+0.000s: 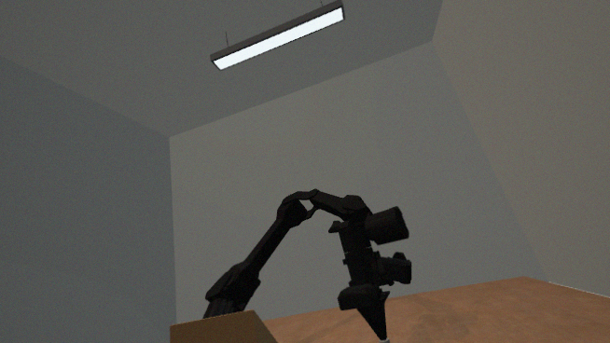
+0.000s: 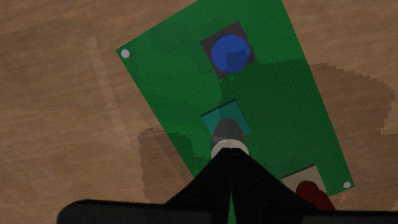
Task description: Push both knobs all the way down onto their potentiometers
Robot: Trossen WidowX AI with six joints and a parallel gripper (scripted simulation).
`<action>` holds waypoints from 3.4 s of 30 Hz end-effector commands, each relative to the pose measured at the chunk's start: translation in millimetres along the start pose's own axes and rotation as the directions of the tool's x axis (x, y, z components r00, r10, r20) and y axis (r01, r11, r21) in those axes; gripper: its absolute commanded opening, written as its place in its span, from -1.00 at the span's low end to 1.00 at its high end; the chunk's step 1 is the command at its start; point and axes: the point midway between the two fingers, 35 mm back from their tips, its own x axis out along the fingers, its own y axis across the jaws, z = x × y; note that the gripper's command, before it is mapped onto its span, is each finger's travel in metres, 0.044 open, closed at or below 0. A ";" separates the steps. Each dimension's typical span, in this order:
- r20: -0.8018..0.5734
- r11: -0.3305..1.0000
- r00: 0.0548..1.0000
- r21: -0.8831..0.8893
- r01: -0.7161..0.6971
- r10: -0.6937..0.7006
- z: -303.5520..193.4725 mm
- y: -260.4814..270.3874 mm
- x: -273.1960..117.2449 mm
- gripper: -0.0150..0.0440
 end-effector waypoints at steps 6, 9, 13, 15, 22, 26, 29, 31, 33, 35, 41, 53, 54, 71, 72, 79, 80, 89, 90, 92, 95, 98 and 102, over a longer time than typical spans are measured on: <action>-0.016 1.000 1.000 -0.018 -0.004 0.004 0.9 2.3 13.2 -0.49; -0.016 1.000 1.000 -0.018 -0.004 0.004 0.9 2.3 13.2 -0.49; -0.016 1.000 1.000 -0.018 -0.004 0.004 0.9 2.3 13.2 -0.49; -0.016 1.000 1.000 -0.018 -0.004 0.004 0.9 2.3 13.3 -0.49; -0.016 1.000 1.000 -0.018 -0.004 0.004 0.9 2.3 13.9 -0.49; -0.016 1.000 1.000 -0.018 -0.004 0.004 0.9 2.3 13.9 -0.49; -0.016 1.000 1.000 -0.018 -0.004 0.004 0.9 2.3 13.9 -0.49; -0.016 1.000 1.000 -0.018 -0.004 0.004 0.9 2.3 14.5 -0.49; -0.016 1.000 1.000 -0.018 -0.004 0.004 0.9 2.3 14.7 -0.49; -0.016 1.000 1.000 -0.018 -0.004 0.004 0.9 2.3 14.7 -0.49; -0.016 1.000 1.000 -0.018 -0.004 0.004 1.0 2.3 13.9 -0.49; -0.016 1.000 1.000 -0.018 -0.003 0.002 1.6 2.0 -3.3 -0.49; -0.016 1.000 1.000 -0.018 -0.003 0.002 1.7 1.9 -4.9 -0.49; -0.020 1.000 1.000 -0.012 -0.006 0.006 0.1 2.1 -13.0 0.13; -0.020 1.000 1.000 -0.012 -0.006 0.006 0.1 2.1 -13.0 0.22; -0.017 1.000 1.000 -0.010 0.006 -0.007 -65.5 -23.6 -36.1 0.84; -0.018 1.000 1.000 -0.010 0.007 -0.007 -78.4 -27.0 -38.6 0.93; -0.021 1.000 1.000 -0.012 0.000 -0.001 -136.8 -37.0 -42.8 1.00; -0.021 1.000 1.000 -0.012 0.000 -0.001 -136.8 -37.0 -42.8 1.00; -0.021 1.000 1.000 -0.012 0.000 -0.001 -136.8 -37.0 -42.8 1.00; -0.021 1.000 1.000 -0.012 0.000 -0.001 -136.8 -37.0 -42.8 1.00; -0.021 1.000 1.000 -0.012 0.000 -0.001 -136.8 -37.0 -42.8 1.00; -0.021 1.000 1.000 -0.012 0.000 -0.001 -136.8 -37.0 -42.8 1.00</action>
